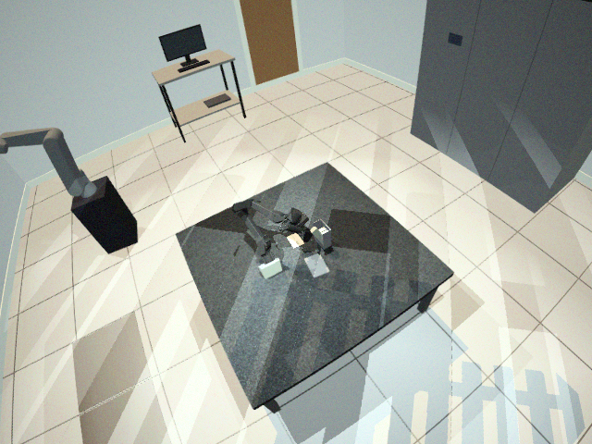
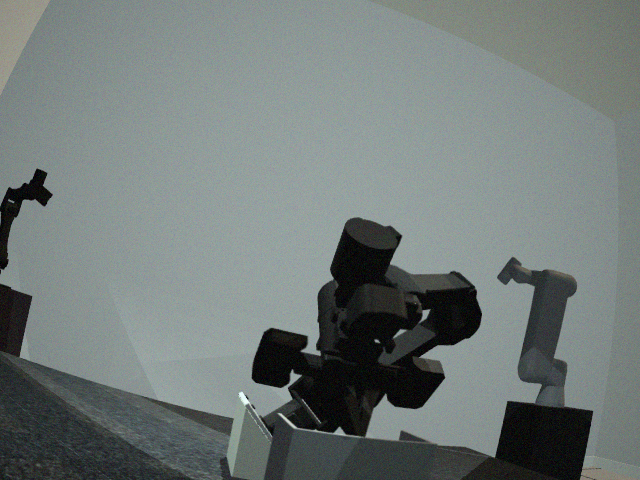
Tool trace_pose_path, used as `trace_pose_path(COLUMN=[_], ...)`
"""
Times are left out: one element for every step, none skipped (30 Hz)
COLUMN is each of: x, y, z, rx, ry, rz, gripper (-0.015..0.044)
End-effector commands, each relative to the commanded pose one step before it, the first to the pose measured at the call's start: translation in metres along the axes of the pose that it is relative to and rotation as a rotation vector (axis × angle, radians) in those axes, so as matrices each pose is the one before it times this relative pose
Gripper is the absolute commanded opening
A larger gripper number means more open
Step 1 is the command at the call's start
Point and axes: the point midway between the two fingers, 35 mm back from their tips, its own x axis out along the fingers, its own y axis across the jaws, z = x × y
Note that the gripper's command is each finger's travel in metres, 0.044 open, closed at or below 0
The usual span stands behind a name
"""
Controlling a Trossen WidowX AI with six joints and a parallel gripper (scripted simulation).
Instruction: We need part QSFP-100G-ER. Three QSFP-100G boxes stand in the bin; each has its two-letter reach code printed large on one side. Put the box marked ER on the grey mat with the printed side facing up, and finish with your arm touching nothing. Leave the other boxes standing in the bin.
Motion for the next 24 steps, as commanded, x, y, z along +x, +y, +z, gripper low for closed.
trace_pose_path(x=[0.00009, 0.0, 0.0, 0.0, 0.0, 0.0, 0.00001, 0.00004, 0.00006, 0.00005, 0.00006, 0.00004, 0.00002, -0.00001, -0.00003, -0.00005, -0.00007, -0.0001, -0.00012, -0.00014, -0.00016, -0.00018, -0.00021, -0.00023], y=[-0.00011, 0.0, 0.0, 0.0, 0.0, 0.0, -0.00008, -0.00023, -0.00035, -0.00035, -0.00024, -0.00017, -0.00011, -0.00004, 0.00002, 0.00008, 0.00014, 0.0002, 0.00026, 0.00031, 0.00036, 0.00041, 0.00045, 0.00049], z=[0.00029, 0.0, 0.0, 0.0, 0.0, 0.0, 0.00021, 0.00062, 0.00102, 0.00124, 0.00118, 0.00117, 0.00115, 0.00113, 0.00111, 0.00108, 0.00105, 0.00102, 0.00099, 0.00095, 0.00091, 0.00086, 0.00082, 0.00077], rx=[0.0008, 0.0, 0.0, 0.0, 0.0, 0.0, 0.0068, 0.0205, 0.0341, 0.0416, 0.0417, 0.0416, 0.0416, 0.0416, 0.0416, 0.0415, 0.0415, 0.0415, 0.0415, 0.0414, 0.0414, 0.0414, 0.0413, 0.0413], ry=[-0.00057, 0.0, 0.0, 0.0, 0.0, 0.0, 0.00141, 0.00423, 0.00704, 0.00858, 0.00873, 0.00869, 0.00863, 0.00857, 0.0085, 0.00842, 0.00833, 0.00824, 0.00813, 0.00802, 0.0079, 0.00777, 0.00763, 0.00749], rz=[-0.00037, 0.0, 0.0, 0.0, 0.0, 0.0, -0.00039, -0.00122, -0.00216, -0.00284, -0.00284, -0.0031, -0.00337, -0.00363, -0.0039, -0.00416, -0.00442, -0.00468, -0.00494, -0.00519, -0.00545, -0.0057, -0.00595, -0.00619], gripper=[0.0, 0.0, 0.0, 0.0, 0.0, 0.0, 0.0026, 0.0053, 0.0079, 0.0105, 0.0131, 0.0157, 0.0184, 0.021, 0.0236, 0.0243, 0.0243, 0.0243, 0.0243, 0.0243, 0.0243, 0.0243, 0.0243, 0.0243])
